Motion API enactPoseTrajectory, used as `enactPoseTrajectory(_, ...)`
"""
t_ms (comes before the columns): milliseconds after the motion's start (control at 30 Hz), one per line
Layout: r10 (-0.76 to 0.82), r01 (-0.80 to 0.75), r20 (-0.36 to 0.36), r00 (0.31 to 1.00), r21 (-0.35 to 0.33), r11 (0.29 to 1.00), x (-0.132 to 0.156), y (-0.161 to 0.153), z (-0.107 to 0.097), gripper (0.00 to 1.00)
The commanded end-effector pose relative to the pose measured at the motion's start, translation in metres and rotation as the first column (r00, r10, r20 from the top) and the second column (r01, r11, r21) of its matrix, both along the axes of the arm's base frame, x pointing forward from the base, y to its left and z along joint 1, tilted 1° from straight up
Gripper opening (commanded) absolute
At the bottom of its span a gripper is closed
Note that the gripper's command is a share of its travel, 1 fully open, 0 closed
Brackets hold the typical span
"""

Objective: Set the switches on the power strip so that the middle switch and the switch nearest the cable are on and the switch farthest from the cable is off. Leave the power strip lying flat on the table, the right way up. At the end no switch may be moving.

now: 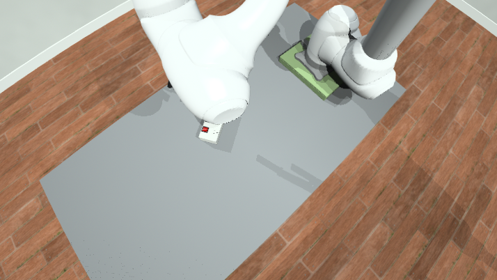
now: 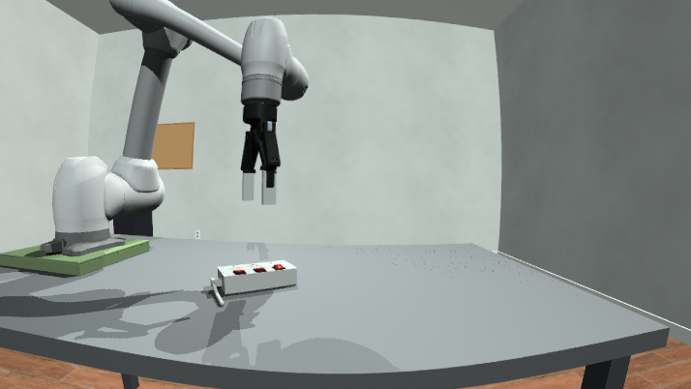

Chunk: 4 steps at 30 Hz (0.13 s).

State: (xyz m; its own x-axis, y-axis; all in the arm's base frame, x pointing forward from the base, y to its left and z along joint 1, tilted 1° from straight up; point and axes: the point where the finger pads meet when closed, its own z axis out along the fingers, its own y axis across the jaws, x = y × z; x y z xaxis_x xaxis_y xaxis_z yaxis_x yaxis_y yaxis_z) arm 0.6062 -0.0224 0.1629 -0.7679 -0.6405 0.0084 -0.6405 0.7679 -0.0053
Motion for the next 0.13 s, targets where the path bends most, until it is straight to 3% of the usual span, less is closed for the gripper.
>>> enactPoseTrajectory(0,0.0,0.0,0.0,1.0,0.0,1.0,0.0,0.0,0.0001,1.0)
enactPoseTrajectory(100,0.0,0.0,0.0,1.0,0.0,1.0,0.0,0.0,0.0001,1.0)
